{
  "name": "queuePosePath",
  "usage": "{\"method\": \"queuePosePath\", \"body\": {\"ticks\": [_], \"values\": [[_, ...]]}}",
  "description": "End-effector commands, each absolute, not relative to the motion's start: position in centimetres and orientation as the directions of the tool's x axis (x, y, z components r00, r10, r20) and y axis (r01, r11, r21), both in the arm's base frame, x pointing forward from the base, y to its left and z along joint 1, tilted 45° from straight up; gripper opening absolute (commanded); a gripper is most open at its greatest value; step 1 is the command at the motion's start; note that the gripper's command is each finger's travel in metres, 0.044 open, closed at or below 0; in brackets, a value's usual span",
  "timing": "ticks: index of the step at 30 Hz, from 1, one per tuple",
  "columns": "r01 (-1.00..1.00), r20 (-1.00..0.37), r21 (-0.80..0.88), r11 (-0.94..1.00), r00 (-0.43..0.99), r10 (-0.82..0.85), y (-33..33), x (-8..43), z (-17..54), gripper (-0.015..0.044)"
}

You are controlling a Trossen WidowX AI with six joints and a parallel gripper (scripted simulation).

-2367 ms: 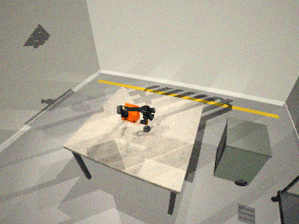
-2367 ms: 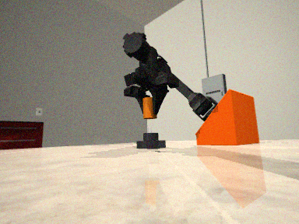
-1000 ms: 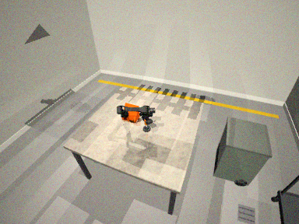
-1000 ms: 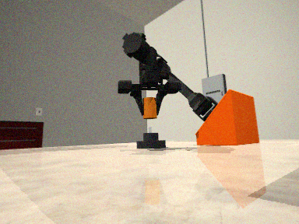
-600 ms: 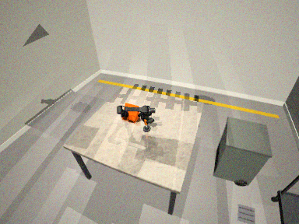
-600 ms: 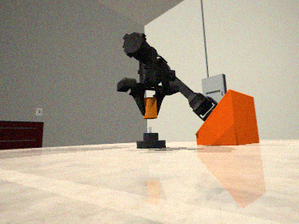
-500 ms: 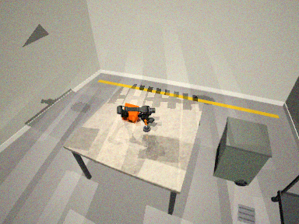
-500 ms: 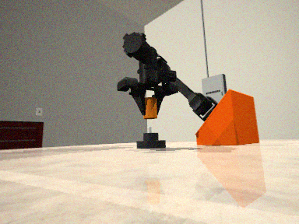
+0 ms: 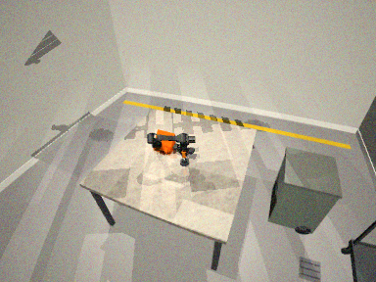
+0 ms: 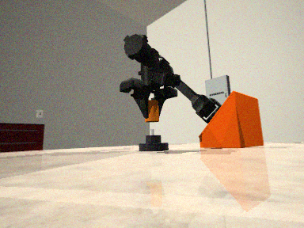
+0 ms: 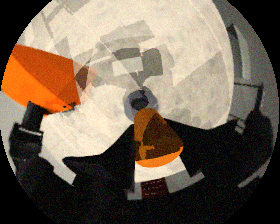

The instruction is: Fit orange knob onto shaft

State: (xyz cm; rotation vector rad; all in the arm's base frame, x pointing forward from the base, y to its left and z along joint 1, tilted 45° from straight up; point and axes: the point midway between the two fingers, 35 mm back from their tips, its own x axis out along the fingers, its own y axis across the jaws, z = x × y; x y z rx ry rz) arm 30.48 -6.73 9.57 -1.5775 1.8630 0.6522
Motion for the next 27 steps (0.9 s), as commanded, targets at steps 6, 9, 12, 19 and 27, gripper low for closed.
{"method": "queuePosePath", "body": {"ticks": [6,9,12,19,27], "values": [[-0.987,-0.713,-0.007,0.163,-0.109,-0.693,-8.29,30.15,8.05,0.0],[-0.987,-0.713,-0.007,0.163,-0.109,-0.693,-8.31,30.15,8.03,0.0],[-0.986,-0.713,-0.012,0.168,-0.109,-0.693,-8.08,30.2,8.25,0.0],[-0.986,-0.713,-0.012,0.168,-0.109,-0.693,-8.04,30.09,8.21,0.0],[-0.986,-0.713,-0.012,0.168,-0.109,-0.693,-8.26,30.09,8.05,0.0]]}}
